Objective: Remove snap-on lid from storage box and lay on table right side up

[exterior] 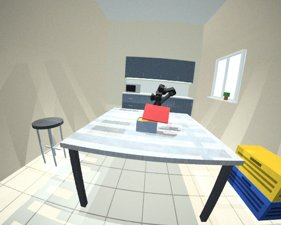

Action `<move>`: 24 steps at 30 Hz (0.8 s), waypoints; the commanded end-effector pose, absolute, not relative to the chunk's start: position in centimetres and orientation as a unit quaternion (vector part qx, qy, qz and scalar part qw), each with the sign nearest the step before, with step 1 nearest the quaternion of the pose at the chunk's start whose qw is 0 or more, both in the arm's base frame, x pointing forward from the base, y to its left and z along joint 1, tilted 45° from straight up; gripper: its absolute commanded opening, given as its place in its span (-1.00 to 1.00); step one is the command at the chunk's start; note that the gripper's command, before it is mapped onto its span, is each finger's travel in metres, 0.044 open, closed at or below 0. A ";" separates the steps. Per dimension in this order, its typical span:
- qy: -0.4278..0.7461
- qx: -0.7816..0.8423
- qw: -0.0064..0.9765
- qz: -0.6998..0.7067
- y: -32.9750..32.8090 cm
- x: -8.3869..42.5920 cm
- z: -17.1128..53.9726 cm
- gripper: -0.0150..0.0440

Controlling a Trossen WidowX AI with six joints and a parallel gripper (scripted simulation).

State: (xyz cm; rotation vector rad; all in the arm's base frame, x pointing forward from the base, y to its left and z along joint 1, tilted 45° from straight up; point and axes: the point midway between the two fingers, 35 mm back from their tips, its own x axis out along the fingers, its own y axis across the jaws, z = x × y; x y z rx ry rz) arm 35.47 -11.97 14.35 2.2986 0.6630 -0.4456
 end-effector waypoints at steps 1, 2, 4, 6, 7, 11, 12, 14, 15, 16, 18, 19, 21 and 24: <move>0.252 0.887 0.347 -0.173 -11.4 35.5 15.1 -0.49; 0.252 0.887 0.347 -0.173 -11.3 35.5 15.3 -0.49; 0.252 0.887 0.347 -0.173 -11.0 35.5 15.5 -0.49; 0.252 0.887 0.347 -0.173 -10.7 35.5 15.8 -0.49; 0.252 0.887 0.347 -0.173 -10.6 35.5 16.0 -0.49; 0.252 0.887 0.347 -0.173 -10.0 35.6 16.5 -0.49; 0.252 0.887 0.347 -0.173 -9.8 35.6 16.7 -0.49; 0.252 0.887 0.347 -0.173 -9.6 35.6 16.9 -0.49; 0.252 0.887 0.347 -0.173 -9.4 35.6 17.1 -0.49; 0.252 0.887 0.347 -0.173 -9.3 35.6 17.2 -0.49; 0.252 0.887 0.347 -0.173 -9.0 35.6 17.5 -0.49; 0.252 0.887 0.346 -0.173 -8.8 35.7 17.6 -0.49; 0.252 0.887 0.346 -0.173 -8.6 35.7 17.9 -0.49; 0.252 0.887 0.346 -0.173 -8.1 35.7 18.3 -0.49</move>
